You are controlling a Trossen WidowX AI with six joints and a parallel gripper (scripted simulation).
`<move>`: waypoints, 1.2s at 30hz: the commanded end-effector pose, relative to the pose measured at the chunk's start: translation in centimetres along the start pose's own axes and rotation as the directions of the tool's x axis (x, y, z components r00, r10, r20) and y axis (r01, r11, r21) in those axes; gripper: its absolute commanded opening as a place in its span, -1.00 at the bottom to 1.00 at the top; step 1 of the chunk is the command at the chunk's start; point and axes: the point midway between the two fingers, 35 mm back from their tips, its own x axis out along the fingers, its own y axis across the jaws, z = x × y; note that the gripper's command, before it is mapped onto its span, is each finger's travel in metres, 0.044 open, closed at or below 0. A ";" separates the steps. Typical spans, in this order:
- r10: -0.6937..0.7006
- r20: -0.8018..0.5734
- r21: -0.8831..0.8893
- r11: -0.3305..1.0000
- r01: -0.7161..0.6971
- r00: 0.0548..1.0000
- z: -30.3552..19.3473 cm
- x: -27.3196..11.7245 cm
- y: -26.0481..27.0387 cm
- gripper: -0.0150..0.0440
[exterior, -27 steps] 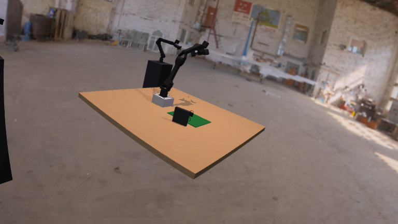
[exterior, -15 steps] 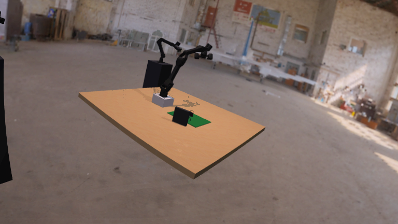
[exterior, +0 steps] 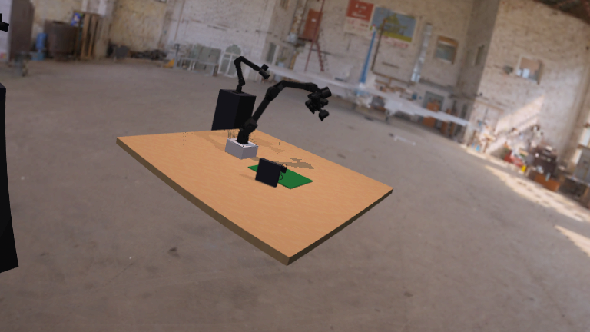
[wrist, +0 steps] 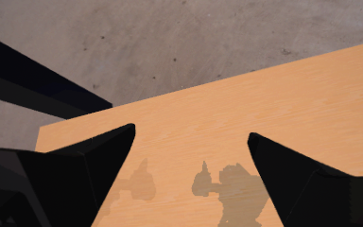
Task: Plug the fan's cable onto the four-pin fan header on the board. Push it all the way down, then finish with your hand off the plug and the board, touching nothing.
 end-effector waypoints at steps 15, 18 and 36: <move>-0.180 -0.475 0.808 0.299 0.508 0.861 -23.0 -7.4 -19.6 1.00; -0.138 -0.544 0.826 0.087 0.557 0.828 -27.6 -9.3 -20.6 1.00; -0.043 -0.620 0.771 -0.223 0.597 0.783 -38.2 -7.8 -22.3 1.00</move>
